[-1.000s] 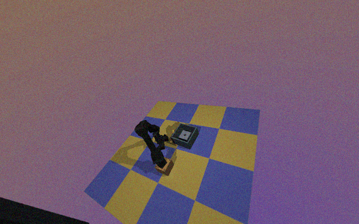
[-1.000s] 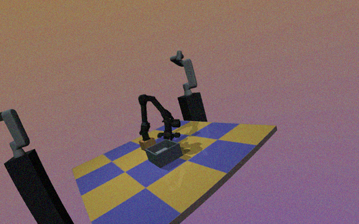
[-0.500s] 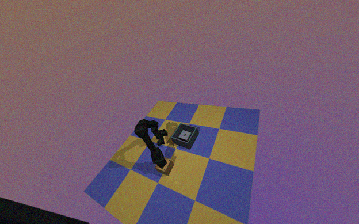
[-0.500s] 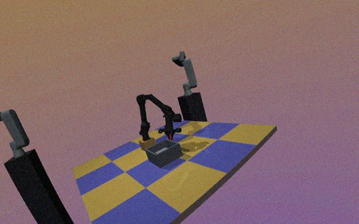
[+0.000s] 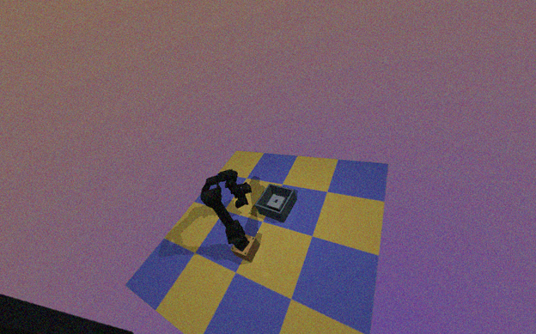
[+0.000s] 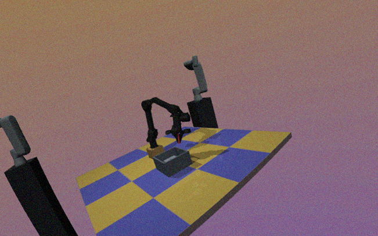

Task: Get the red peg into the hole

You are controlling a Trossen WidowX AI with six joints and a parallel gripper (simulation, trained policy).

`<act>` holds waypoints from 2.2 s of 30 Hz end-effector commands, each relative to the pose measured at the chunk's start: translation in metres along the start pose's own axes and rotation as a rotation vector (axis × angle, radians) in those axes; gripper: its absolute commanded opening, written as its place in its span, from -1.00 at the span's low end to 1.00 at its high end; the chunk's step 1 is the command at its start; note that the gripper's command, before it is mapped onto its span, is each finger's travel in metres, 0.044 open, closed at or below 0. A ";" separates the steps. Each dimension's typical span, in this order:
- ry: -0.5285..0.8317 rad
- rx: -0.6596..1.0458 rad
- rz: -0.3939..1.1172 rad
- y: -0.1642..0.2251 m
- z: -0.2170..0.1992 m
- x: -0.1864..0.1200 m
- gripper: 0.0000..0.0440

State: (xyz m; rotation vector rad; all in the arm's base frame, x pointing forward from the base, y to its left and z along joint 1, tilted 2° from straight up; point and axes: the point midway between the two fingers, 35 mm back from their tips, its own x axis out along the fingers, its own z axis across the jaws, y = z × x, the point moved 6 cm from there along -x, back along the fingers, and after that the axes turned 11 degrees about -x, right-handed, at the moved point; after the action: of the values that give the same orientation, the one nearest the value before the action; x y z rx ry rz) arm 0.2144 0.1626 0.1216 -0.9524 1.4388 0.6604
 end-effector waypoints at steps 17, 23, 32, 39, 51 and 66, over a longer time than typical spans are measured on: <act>0.010 0.205 -0.088 -0.094 -0.021 -0.008 -1.00; 0.014 0.221 -0.093 -0.122 -0.031 0.003 -1.00; 0.003 0.192 -0.068 -0.154 -0.044 0.026 -1.00; -0.017 0.138 -0.031 -0.165 -0.049 0.048 -1.00; -0.043 0.065 0.039 -0.174 -0.049 0.079 -0.28; -0.118 0.080 0.083 -0.222 -0.035 0.060 1.00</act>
State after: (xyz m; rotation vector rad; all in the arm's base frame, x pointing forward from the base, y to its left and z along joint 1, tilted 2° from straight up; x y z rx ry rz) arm 0.3785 0.0127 0.0928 -0.7991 1.4200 0.6890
